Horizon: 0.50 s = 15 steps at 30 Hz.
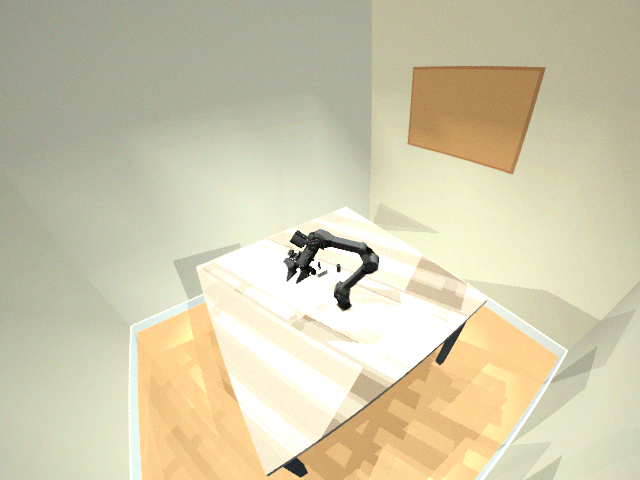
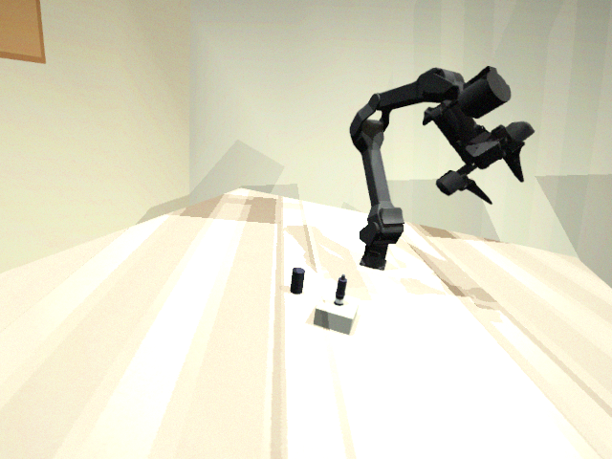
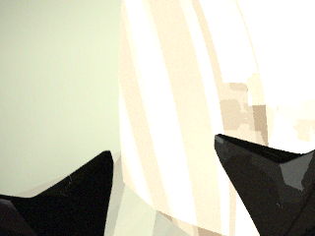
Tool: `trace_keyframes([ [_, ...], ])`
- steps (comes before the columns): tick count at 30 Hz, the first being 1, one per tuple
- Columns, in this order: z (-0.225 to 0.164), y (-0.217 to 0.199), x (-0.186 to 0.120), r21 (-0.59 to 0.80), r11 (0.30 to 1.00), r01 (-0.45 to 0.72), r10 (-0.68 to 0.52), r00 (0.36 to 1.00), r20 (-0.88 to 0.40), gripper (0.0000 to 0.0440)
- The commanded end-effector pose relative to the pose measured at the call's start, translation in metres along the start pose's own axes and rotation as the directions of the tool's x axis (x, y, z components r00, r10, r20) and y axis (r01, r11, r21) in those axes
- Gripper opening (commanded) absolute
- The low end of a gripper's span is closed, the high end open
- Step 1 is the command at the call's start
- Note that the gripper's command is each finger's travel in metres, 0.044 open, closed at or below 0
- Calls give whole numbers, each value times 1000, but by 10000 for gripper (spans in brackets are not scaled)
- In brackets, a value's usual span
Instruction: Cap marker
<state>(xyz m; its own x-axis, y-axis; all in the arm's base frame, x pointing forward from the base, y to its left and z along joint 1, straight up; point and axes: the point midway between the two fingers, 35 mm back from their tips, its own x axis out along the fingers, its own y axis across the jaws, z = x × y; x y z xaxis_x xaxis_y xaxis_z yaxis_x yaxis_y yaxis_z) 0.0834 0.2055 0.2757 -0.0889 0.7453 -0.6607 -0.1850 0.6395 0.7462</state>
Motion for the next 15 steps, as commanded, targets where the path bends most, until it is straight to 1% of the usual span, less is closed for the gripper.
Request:
trace_keyframes([
  [1,7,-4,-4,8,1000,10,-10,1000,15,328],
  [15,31,-27,-16,56,996,62,-66,995,75,328],
])
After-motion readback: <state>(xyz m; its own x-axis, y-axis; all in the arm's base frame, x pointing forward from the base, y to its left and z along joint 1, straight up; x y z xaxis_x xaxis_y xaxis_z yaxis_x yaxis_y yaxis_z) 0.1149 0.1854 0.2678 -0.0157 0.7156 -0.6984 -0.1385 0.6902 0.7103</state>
